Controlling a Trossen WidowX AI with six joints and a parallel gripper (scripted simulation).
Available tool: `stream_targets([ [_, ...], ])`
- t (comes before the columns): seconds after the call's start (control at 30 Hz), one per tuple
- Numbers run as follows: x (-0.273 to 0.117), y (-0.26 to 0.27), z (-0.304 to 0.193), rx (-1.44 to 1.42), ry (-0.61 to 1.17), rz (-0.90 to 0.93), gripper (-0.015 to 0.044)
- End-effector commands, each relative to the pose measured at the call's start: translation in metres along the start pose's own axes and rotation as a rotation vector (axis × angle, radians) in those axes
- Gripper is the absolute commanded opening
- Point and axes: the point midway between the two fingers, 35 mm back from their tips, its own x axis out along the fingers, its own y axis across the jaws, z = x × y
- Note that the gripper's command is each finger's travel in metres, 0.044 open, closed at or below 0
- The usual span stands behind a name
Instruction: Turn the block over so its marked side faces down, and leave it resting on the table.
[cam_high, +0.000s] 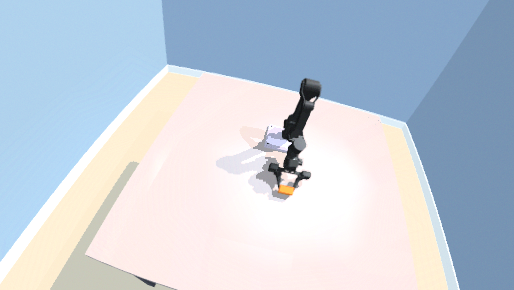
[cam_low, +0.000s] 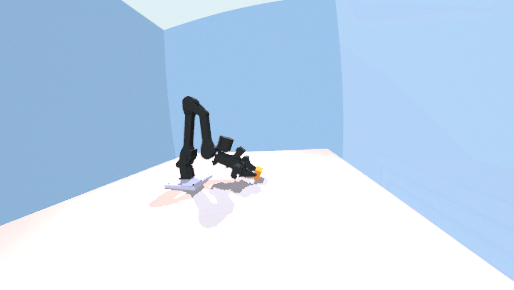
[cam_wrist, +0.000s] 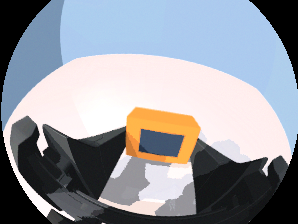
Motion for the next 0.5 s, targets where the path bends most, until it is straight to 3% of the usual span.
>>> stream_targets([
  [0.0, -0.0002, -0.0008, 0.0002, 0.004, -0.002, -0.006, 0.0105],
  [0.4, -0.0002, -0.0008, 0.0002, 0.004, -0.002, -0.006, 0.042],
  [0.47, -0.0002, -0.0008, 0.0002, 0.004, -0.002, -0.006, 0.044],
])
